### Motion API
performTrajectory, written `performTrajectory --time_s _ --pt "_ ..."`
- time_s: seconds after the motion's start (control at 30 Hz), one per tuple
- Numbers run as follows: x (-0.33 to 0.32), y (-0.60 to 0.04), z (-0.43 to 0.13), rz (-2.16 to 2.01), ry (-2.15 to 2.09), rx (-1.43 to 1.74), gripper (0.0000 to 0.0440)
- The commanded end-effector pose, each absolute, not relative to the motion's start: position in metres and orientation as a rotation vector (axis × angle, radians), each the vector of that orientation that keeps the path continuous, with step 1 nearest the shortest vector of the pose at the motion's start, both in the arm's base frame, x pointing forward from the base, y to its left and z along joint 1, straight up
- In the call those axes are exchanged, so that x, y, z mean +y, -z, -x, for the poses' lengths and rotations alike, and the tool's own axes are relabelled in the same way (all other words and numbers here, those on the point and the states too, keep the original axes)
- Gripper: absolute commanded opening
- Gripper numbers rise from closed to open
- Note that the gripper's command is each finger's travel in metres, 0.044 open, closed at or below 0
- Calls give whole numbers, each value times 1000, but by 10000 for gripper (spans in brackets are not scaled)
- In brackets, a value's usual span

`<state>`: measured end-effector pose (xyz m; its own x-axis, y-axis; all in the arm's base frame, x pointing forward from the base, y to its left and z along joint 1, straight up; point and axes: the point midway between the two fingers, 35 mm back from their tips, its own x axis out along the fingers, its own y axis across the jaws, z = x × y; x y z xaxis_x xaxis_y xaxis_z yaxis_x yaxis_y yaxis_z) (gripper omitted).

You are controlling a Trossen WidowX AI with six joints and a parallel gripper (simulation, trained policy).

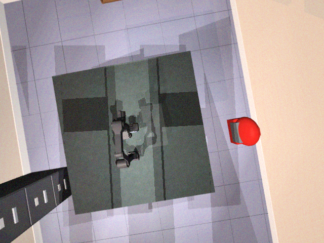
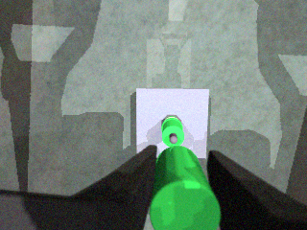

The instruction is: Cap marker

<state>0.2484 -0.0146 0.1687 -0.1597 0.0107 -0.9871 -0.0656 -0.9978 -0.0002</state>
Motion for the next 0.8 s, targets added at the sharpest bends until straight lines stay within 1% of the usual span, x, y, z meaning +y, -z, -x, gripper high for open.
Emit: performTrajectory --time_s 0.0,0.77 --pt "-13 -165 -243 2002 -2356 49 0" --pt "-14 -133 -231 1955 -2366 55 0"
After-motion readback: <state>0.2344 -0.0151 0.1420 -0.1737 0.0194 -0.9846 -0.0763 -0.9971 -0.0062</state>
